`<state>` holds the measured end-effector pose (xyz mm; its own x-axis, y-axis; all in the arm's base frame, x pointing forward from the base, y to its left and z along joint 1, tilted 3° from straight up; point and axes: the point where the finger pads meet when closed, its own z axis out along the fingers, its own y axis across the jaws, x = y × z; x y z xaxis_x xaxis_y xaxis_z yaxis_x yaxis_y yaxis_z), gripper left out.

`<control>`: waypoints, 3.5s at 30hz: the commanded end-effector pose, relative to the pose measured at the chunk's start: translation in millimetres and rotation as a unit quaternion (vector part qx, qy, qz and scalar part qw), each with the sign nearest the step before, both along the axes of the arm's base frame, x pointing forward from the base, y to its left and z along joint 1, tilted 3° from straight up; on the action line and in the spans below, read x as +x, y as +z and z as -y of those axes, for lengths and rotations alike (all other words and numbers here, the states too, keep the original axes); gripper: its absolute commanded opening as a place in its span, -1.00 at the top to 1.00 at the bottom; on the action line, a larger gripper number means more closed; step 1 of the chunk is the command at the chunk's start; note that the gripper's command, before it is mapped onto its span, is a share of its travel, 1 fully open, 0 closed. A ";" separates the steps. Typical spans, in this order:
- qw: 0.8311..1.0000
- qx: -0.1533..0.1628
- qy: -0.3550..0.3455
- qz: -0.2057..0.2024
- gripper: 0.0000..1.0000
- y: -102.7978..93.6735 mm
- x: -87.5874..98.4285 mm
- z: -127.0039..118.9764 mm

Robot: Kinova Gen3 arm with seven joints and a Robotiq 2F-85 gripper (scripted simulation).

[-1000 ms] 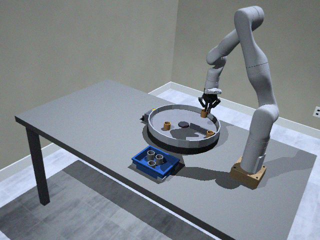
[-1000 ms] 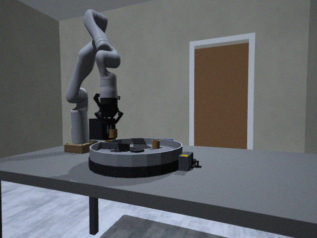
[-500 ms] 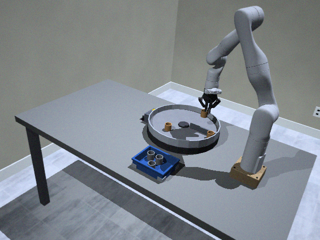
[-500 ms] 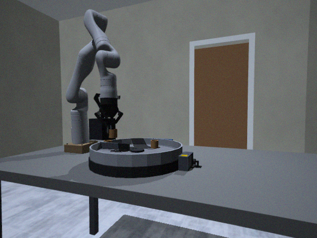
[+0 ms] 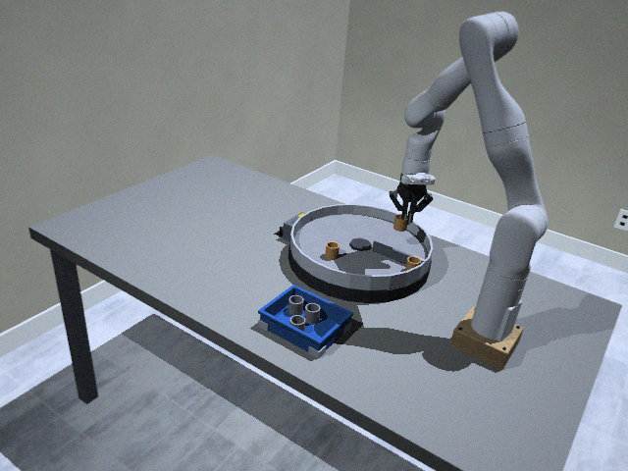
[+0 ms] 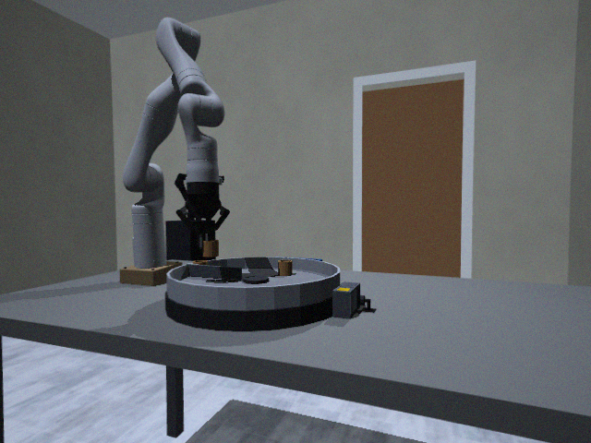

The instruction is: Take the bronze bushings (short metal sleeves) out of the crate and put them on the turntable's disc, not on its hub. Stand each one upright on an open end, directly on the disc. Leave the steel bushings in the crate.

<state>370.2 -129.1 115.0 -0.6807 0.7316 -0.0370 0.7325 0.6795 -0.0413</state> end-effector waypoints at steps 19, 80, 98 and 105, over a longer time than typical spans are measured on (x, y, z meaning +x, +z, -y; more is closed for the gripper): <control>1.000 0.000 0.000 0.001 1.00 -29.8 0.3 2.3; 1.000 0.000 0.000 0.001 1.00 -60.1 0.3 4.0; 1.000 0.000 0.000 0.001 1.00 -60.7 0.2 4.0; 1.000 0.000 0.000 0.001 1.00 -60.7 0.2 4.0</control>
<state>370.0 -133.1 53.7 -0.6808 0.7316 -0.0370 0.7325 0.6795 -0.0412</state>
